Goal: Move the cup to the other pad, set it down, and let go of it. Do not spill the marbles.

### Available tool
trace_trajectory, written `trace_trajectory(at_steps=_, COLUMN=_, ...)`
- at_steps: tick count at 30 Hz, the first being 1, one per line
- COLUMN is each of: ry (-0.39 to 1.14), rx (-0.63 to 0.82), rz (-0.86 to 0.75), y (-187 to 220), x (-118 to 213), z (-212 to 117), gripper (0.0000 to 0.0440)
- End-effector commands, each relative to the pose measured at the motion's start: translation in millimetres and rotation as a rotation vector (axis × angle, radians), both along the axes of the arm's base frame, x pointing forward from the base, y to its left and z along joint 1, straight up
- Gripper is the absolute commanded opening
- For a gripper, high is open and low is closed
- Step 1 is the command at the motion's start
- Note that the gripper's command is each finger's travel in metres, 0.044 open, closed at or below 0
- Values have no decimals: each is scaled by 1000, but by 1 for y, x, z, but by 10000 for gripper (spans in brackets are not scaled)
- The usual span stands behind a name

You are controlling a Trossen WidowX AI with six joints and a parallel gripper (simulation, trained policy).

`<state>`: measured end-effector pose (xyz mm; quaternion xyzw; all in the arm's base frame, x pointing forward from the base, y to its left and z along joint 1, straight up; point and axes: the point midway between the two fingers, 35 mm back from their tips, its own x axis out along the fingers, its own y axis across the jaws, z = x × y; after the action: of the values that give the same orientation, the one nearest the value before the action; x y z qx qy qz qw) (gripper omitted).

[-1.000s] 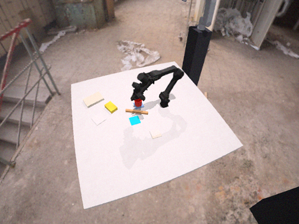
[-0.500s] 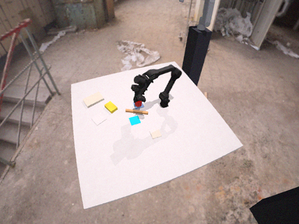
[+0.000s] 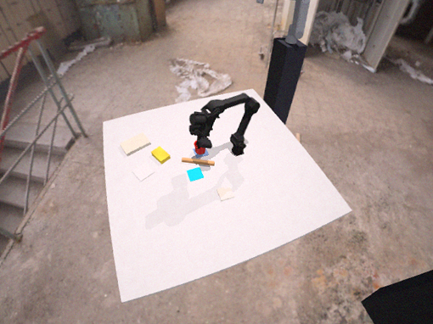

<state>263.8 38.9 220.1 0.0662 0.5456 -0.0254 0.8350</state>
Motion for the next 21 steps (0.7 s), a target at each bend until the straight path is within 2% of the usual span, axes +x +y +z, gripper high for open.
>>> trace_trajectory(at_steps=1, ry=43, rx=-21, rz=6, y=-4, x=-2, z=-2, gripper=104)
trace_trajectory(at_steps=21, ry=314, rx=-106, rz=38, y=-33, x=-21, z=-34, gripper=107)
